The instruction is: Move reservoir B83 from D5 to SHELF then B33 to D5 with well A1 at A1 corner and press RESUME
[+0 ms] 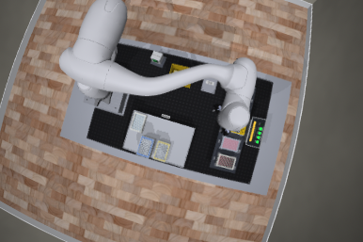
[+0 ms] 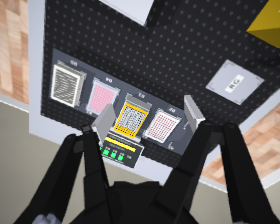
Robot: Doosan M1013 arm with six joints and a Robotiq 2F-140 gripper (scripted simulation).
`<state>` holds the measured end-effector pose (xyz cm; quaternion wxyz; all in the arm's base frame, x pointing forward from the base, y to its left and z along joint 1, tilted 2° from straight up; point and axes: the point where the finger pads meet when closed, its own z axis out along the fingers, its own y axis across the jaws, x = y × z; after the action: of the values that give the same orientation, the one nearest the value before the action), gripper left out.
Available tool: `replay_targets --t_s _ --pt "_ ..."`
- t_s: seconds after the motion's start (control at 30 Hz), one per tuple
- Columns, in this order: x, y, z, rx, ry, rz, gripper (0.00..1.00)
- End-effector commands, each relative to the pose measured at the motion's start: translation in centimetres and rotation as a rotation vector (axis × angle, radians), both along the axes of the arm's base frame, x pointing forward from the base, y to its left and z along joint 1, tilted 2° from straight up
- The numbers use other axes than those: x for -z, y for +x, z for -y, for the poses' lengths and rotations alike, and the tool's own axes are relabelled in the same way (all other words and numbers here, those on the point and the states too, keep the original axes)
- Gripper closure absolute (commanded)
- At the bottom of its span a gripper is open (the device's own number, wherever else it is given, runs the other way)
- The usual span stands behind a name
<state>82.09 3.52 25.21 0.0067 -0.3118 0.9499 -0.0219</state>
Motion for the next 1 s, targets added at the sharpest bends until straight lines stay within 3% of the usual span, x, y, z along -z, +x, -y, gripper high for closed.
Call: replay_targets --t_s 0.0,0.73,0.97 --pt "0.0 0.1 -0.1 0.039 0.009 -0.001 0.23" --pt "0.0 0.1 -0.1 0.399 0.018 0.011 0.23" --pt "-0.1 0.3 3.4 0.539 0.021 0.016 0.23"
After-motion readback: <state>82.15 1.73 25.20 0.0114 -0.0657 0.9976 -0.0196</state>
